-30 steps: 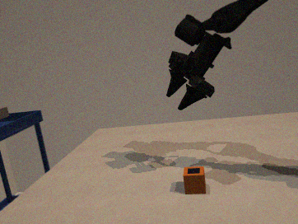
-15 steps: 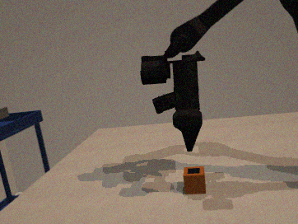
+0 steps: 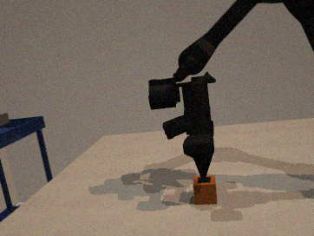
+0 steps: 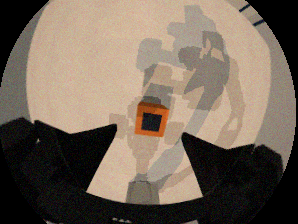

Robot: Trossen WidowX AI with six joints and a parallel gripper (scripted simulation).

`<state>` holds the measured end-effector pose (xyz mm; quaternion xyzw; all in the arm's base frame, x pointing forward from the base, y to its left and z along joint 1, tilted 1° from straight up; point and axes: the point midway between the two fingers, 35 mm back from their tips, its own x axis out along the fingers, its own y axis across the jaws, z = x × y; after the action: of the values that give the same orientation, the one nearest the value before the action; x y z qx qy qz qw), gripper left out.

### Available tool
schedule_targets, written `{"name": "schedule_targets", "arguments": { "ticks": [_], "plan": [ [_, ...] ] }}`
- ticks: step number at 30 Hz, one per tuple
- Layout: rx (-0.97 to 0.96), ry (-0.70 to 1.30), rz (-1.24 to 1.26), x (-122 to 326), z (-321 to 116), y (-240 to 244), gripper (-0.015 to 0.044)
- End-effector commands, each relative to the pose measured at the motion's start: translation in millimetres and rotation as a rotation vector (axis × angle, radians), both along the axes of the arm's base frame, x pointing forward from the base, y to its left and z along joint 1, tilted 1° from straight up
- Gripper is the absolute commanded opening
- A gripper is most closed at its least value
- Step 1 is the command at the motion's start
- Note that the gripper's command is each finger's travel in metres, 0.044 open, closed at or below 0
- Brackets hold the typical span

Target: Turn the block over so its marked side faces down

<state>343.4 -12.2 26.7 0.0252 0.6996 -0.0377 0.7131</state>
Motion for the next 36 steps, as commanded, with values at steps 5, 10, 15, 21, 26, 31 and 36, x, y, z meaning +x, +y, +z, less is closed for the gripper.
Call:
{"name": "schedule_targets", "arguments": {
  "ticks": [5, 10, 15, 21, 26, 31, 36],
  "plan": [
    [-0.004, -0.001, -0.004, 1.2, -13.9, -1.7, 0.0440],
    [-0.004, -0.001, -0.003, 1.6, -21.7, -1.8, 0.0440],
    [-0.004, -0.001, -0.003, 1.9, -29.9, -2.0, 0.0440],
    [-0.004, -0.001, -0.004, 1.9, -39.6, -2.2, 0.0440],
    [-0.004, -0.001, -0.004, 1.7, -47.6, -2.4, 0.0440],
    [-0.004, -0.001, -0.004, 1.6, -49.9, -2.5, 0.0388],
    [-0.004, -0.001, -0.004, 1.6, -49.9, -2.5, 0.0256]
  ]
}}
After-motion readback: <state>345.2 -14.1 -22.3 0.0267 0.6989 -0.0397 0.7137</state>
